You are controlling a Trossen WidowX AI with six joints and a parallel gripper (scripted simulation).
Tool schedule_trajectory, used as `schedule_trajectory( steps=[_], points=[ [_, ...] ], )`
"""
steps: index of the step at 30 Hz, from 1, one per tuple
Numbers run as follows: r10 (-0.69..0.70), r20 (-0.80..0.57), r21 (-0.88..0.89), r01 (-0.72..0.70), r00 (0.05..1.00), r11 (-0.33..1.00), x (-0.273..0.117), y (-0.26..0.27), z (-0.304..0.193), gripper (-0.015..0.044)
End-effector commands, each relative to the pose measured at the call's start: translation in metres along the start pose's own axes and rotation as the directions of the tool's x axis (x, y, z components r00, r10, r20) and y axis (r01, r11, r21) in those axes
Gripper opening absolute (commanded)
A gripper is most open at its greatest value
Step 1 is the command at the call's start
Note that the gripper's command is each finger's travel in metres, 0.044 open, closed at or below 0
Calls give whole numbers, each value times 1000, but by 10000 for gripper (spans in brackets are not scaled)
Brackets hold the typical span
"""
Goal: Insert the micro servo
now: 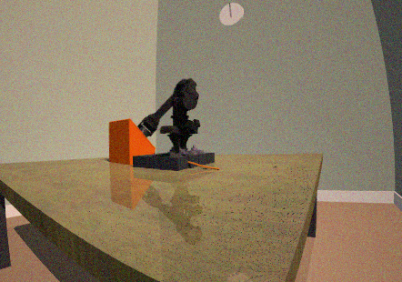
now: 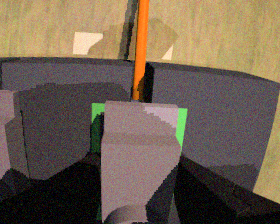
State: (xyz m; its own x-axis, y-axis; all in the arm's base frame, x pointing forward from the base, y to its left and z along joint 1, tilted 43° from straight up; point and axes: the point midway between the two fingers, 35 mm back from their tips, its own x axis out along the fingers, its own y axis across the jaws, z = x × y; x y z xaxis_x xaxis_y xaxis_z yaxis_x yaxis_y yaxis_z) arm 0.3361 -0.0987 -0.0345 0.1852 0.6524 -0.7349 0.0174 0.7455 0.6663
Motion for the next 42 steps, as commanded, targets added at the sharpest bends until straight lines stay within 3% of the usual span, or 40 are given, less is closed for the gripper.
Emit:
schedule_trajectory(
  steps=[1, 9, 16, 22, 28, 32, 37, 42],
  points=[
    [3, 3, 7, -3, 1000, 1000, 4, 0, 0, 0],
    [3, 3, 7, -3, 1000, 1000, 12, 0, 0, 0],
    [3, 3, 7, -3, 1000, 1000, 10, 0, 0, 184],
    [2, 3, 7, -2, 1000, 1000, -22, 1, -2, 187],
    [2, 2, 8, -2, 1000, 1000, -25, 0, -5, 187],
    [-3, 4, 17, 3, 1000, 1000, -39, -5, -26, 292],
    [-6, -1, 15, 6, 1000, 1000, -79, -5, -89, 424],
    [0, -3, 12, 0, 1000, 1000, -89, -1, -111, 440]
  ],
)
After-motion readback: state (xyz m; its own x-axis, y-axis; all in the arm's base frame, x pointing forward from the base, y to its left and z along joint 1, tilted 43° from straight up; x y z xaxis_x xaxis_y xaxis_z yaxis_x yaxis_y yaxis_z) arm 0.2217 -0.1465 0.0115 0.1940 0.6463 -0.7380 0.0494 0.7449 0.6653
